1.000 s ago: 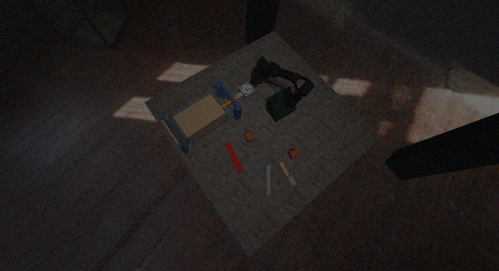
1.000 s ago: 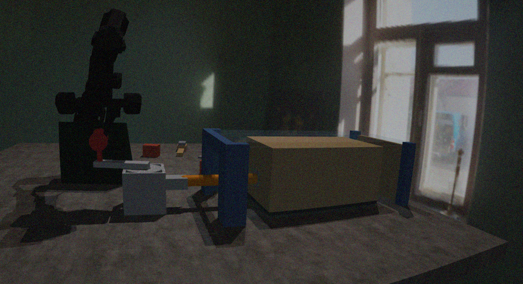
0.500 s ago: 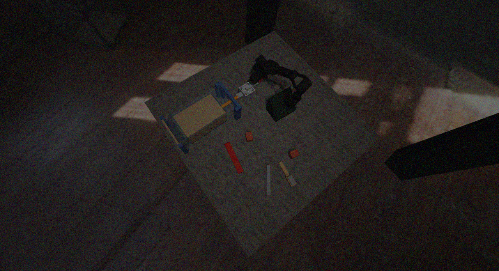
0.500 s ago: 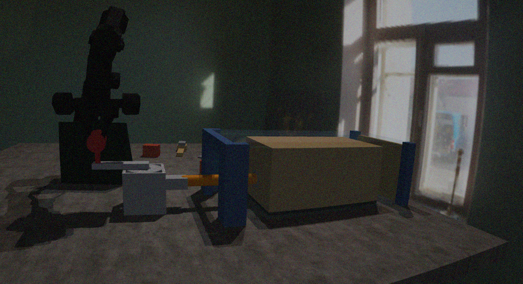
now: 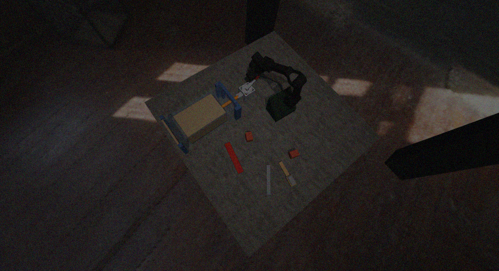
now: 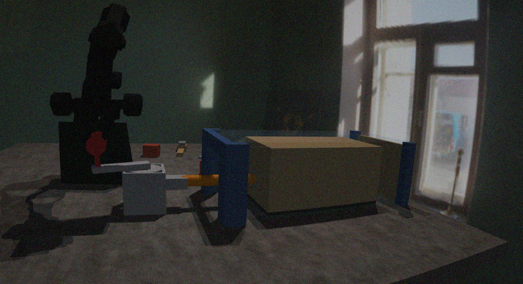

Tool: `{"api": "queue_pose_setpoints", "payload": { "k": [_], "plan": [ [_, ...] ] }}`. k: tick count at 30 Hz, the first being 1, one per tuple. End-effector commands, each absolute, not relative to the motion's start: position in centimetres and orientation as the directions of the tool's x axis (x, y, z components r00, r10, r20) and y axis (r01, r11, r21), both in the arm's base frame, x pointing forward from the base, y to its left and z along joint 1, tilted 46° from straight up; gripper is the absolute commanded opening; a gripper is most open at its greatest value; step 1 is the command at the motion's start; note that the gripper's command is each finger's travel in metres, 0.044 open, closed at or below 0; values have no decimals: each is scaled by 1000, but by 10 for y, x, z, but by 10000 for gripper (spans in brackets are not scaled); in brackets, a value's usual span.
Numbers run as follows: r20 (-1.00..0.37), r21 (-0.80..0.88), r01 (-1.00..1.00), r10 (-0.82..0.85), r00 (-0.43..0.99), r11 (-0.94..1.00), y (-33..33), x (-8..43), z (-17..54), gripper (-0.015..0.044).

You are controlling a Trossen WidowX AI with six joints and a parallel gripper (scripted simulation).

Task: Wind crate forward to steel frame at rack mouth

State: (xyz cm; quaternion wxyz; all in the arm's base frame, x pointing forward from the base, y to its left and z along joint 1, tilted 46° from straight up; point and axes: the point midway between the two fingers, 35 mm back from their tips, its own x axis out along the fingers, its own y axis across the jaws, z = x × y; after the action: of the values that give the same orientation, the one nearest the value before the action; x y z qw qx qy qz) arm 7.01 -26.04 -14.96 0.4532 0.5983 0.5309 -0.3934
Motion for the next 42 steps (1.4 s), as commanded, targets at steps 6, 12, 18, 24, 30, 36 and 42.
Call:
{"api": "queue_pose_setpoints", "payload": {
  "k": [6,12,18,24,30,36,42],
  "plan": [
    [-940,134,991,314,134,-22,-261,81,-169,0],
    [-940,135,991,313,135,-22,-266,85,-173,0],
    [-940,135,991,313,135,-22,-271,89,-177,0],
    [-940,136,991,312,136,-22,-276,94,-180,0],
    [-940,136,990,312,136,-22,-280,100,-184,0],
    [-940,137,990,312,136,-22,-285,105,-187,0],
    [-940,137,990,312,137,-22,-289,112,-189,0]
  ]
}}
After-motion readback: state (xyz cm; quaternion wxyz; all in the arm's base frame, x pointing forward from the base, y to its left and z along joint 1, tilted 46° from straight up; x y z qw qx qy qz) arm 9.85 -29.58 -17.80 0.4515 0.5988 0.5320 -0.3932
